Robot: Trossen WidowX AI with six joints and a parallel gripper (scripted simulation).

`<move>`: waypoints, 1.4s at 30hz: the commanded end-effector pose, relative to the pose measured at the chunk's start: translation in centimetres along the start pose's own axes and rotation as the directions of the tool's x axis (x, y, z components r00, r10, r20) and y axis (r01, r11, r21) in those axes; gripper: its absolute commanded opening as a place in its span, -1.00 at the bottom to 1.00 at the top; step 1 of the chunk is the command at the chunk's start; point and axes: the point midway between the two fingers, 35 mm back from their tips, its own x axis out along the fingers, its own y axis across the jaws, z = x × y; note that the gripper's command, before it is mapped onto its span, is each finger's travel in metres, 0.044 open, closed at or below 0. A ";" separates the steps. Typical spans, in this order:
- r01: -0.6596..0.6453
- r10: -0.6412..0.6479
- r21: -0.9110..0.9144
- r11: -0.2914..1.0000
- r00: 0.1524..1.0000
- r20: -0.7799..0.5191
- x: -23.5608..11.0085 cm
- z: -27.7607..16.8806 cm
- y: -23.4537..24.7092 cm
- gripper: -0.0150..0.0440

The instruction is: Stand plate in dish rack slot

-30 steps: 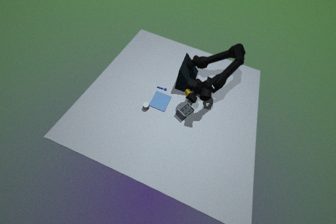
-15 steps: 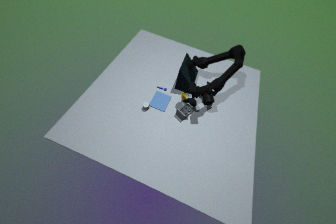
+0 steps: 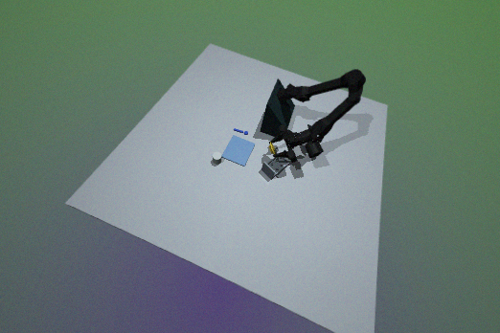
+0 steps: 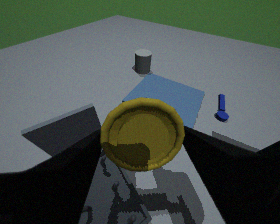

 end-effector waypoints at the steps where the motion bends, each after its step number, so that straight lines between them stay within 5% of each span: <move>1: -0.066 0.070 -0.052 0.996 0.995 0.072 -0.1 -0.3 0.1 -0.49; 24: -0.436 0.489 -0.223 0.872 0.807 0.331 -4.3 -2.7 1.5 -0.49; 42: -0.447 0.498 -0.221 0.867 0.802 0.331 -3.4 -3.9 2.1 -0.49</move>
